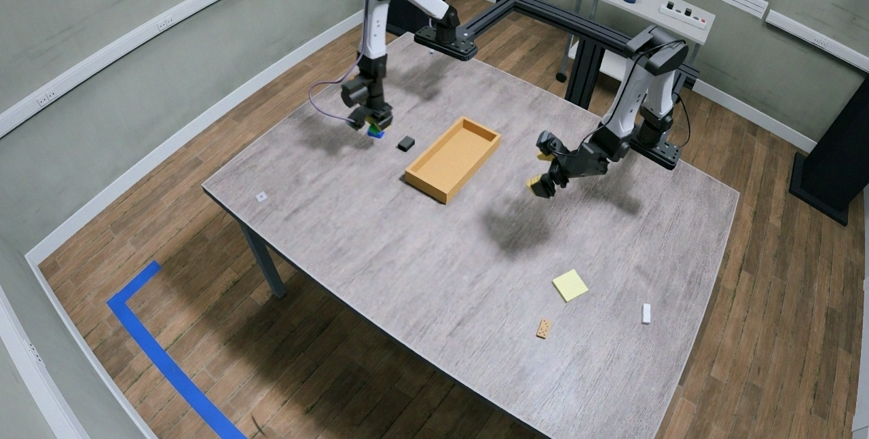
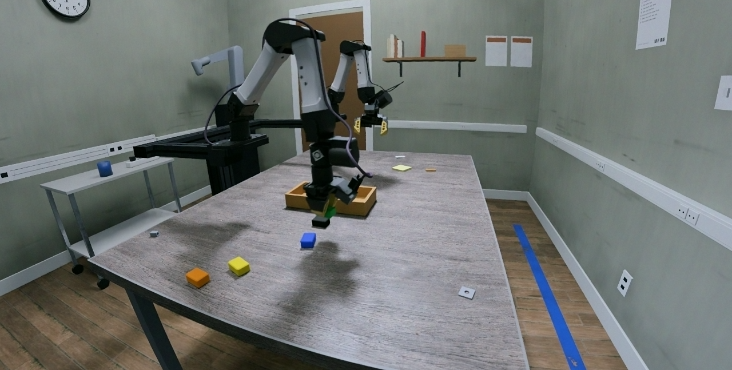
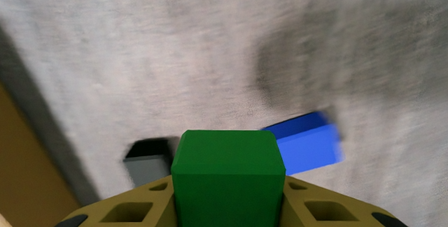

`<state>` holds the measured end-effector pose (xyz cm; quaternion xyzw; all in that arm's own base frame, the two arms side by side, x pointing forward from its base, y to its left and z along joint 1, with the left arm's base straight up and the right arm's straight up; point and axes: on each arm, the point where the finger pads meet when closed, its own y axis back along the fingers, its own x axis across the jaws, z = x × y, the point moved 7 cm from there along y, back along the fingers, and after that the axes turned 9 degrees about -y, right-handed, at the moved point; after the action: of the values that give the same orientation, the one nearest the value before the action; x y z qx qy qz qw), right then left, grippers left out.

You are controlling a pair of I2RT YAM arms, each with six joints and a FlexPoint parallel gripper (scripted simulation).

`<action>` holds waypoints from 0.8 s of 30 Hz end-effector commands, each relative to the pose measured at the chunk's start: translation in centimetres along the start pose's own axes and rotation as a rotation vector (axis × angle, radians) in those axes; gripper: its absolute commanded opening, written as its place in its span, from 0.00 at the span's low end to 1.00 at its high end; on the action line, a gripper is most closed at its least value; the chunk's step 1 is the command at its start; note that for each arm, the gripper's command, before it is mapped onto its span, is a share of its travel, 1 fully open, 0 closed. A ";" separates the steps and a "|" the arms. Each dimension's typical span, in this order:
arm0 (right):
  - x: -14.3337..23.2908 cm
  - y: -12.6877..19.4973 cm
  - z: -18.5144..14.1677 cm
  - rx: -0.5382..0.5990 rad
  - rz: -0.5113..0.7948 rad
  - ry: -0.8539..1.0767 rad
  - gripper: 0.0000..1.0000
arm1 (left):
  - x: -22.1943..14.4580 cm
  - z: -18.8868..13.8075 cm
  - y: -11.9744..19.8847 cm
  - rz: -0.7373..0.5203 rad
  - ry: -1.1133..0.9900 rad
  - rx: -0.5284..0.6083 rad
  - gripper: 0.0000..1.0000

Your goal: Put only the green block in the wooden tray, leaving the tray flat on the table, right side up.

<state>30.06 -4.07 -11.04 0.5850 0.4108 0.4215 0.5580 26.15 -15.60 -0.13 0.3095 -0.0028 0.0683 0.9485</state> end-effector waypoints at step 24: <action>19.6 -0.6 -14.8 -0.032 -0.017 -0.026 0.23 | -1.2 6.0 -1.0 -0.216 -0.267 -0.220 1.00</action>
<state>21.86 18.42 -10.28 0.5748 0.4232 0.4162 0.5633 24.75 -19.51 2.59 0.2224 -0.0729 -0.0664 0.9700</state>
